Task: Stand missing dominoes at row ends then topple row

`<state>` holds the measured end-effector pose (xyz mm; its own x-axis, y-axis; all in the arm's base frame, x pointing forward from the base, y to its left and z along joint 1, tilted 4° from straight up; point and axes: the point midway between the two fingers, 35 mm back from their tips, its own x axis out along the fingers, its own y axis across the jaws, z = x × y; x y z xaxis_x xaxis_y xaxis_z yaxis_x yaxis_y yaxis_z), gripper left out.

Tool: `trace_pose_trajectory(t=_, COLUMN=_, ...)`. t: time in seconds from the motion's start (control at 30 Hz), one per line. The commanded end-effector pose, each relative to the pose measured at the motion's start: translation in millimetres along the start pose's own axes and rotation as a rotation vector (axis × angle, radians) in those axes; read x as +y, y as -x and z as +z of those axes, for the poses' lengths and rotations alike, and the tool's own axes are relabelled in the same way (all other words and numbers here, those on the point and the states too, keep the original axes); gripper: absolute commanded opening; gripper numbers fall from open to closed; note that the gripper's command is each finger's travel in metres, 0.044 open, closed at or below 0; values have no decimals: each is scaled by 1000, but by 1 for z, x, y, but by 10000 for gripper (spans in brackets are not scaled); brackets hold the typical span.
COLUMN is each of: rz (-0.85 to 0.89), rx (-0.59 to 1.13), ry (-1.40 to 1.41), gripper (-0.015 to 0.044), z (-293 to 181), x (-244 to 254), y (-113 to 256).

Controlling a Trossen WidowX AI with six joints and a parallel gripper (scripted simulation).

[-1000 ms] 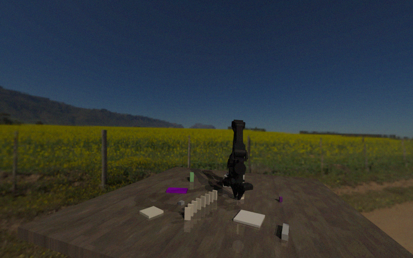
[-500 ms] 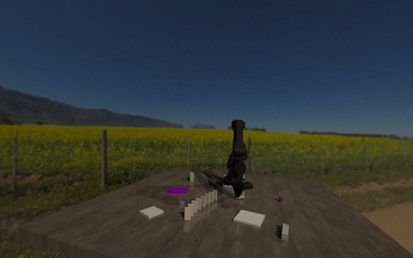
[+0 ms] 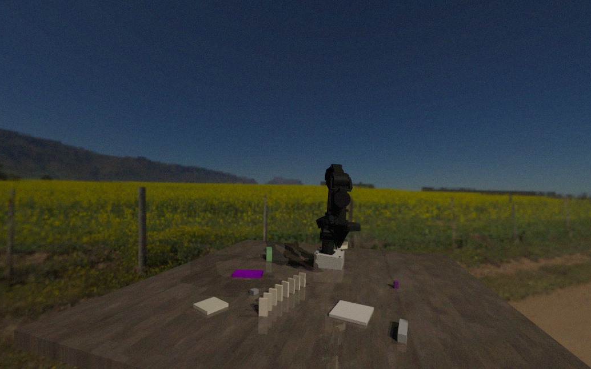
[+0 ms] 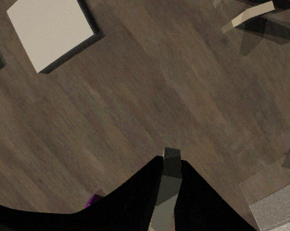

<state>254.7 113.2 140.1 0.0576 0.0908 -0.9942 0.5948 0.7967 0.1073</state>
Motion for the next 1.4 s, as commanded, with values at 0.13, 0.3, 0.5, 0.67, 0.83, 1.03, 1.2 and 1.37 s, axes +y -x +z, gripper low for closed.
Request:
trace_pose_trajectory(t=0.13, rz=-14, rx=4, ry=150, gripper=24, z=-11, x=20, y=12)
trace_pose_trajectory(t=0.3, rz=-8, rx=8, ry=519, gripper=24, z=-44, x=74, y=11)
trace_pose_trajectory(t=0.5, rz=-8, rx=8, ry=519, gripper=24, z=-44, x=74, y=11)
trace_pose_trajectory(t=0.67, rz=-5, rx=-8, ry=528, gripper=24, z=-43, x=76, y=9)
trace_pose_trajectory(t=0.83, rz=16, rx=-120, ry=589, gripper=24, z=-38, x=89, y=-7)
trace_pose_trajectory(t=1.03, rz=44, rx=-260, ry=653, gripper=24, z=-35, x=104, y=-23)
trace_pose_trajectory(t=1.2, rz=69, rx=-376, ry=696, gripper=24, z=-33, x=116, y=-33)
trace_pose_trajectory(t=1.37, rz=96, rx=-490, ry=728, gripper=24, z=-33, x=126, y=-41)
